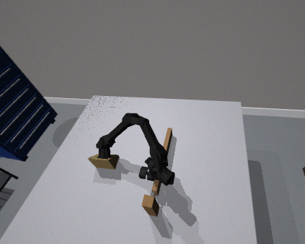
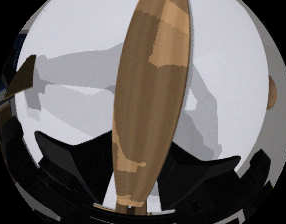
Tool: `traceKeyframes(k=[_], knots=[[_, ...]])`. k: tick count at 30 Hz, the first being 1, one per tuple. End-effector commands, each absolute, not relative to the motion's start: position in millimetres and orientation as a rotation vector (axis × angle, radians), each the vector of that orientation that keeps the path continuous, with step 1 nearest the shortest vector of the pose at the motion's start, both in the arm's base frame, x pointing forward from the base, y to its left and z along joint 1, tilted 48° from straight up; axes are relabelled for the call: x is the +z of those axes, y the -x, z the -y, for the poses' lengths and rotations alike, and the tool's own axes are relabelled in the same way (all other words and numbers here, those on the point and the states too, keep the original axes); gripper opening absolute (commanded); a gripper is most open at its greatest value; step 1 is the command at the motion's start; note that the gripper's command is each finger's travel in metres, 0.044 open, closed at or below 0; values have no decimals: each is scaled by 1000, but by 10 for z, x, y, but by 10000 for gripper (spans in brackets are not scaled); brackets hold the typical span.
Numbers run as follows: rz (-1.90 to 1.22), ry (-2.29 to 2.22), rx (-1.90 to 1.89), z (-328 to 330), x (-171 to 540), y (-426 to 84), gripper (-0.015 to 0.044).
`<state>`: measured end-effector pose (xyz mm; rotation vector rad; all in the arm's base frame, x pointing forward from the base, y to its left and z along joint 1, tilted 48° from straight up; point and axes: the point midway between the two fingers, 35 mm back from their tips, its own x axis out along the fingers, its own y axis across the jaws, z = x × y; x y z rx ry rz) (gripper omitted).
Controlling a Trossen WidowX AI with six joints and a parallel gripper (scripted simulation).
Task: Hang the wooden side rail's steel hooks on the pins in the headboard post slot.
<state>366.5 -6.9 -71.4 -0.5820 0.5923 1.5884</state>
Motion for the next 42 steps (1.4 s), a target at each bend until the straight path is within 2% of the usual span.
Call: traceKeyframes(k=[1,42], knots=[[-585,595,1579,120,-690,-3696,0],[-585,596,1579,147,-699,-3725,0]])
